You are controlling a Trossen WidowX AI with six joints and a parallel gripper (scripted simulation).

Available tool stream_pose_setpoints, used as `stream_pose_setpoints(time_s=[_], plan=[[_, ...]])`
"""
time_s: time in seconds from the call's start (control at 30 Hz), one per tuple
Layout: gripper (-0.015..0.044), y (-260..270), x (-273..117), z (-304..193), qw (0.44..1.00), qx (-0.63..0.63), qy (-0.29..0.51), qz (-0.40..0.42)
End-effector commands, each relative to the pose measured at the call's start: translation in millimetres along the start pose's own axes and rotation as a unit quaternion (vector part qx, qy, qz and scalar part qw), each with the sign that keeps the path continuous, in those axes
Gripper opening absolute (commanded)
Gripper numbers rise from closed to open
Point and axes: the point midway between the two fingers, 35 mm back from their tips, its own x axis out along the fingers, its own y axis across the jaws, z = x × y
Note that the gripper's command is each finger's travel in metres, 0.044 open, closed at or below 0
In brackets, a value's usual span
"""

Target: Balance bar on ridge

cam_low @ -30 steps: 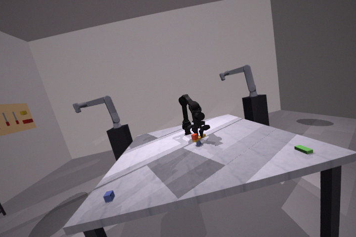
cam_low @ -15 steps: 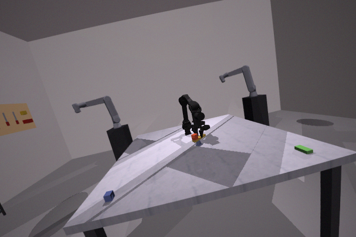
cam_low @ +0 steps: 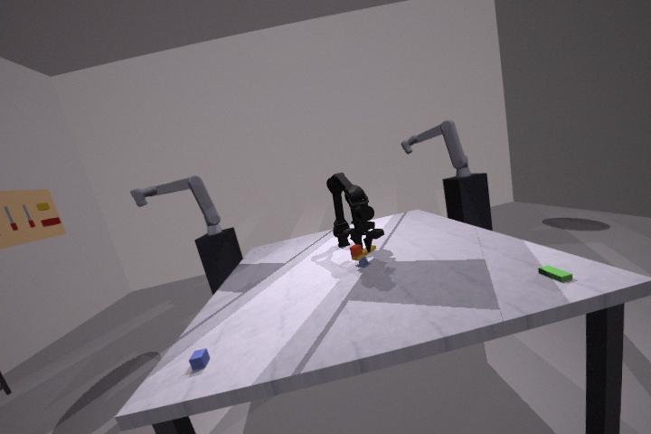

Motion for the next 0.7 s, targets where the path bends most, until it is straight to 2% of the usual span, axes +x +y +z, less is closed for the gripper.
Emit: stream_pose_setpoints(time_s=[0.0, 0.6, 0.67], plan=[[0.0000, 0.0, 0.0, 0.0, 1.000, 0.000, 0.000, 0.000], [0.0000, 0.0, 0.0, 0.0, 1.000, 0.000, 0.000, 0.000], [0.0052, 0.0, 0.0, 0.0, 1.000, 0.000, 0.000, 0.000]])
